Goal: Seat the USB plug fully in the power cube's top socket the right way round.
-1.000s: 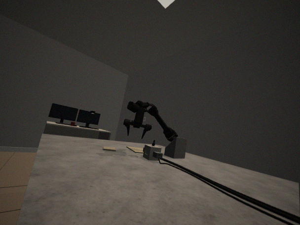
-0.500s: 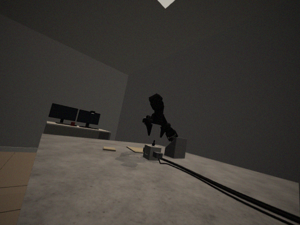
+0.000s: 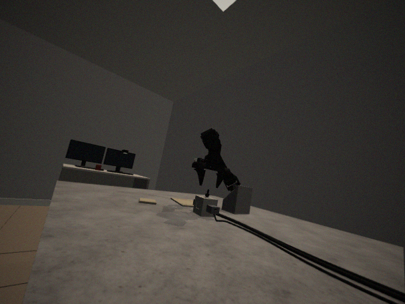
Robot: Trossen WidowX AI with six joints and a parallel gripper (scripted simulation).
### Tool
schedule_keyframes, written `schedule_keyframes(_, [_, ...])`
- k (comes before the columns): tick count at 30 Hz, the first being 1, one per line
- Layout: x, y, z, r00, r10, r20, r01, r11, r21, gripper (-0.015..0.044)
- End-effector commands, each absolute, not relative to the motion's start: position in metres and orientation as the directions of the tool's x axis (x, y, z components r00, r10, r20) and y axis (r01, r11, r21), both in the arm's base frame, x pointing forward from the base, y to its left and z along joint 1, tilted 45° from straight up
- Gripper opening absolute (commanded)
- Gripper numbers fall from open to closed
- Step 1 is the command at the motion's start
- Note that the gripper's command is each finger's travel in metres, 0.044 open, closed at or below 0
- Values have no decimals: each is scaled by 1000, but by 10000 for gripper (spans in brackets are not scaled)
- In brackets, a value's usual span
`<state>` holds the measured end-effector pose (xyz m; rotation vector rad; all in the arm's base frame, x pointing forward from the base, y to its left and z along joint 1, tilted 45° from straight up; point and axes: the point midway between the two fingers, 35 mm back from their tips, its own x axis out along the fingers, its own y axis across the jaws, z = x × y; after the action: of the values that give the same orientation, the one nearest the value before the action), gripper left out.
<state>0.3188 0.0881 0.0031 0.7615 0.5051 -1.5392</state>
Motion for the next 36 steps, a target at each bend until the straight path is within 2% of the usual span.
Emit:
schedule_keyframes(1, [318, 83, -1, 0, -697, -717, 987, -117, 113, 440])
schedule_keyframes(20, [318, 74, -11, 0, -698, -716, 987, -117, 113, 440])
schedule_keyframes(36, [319, 75, -9, 1, -695, -719, 985, -122, 119, 20])
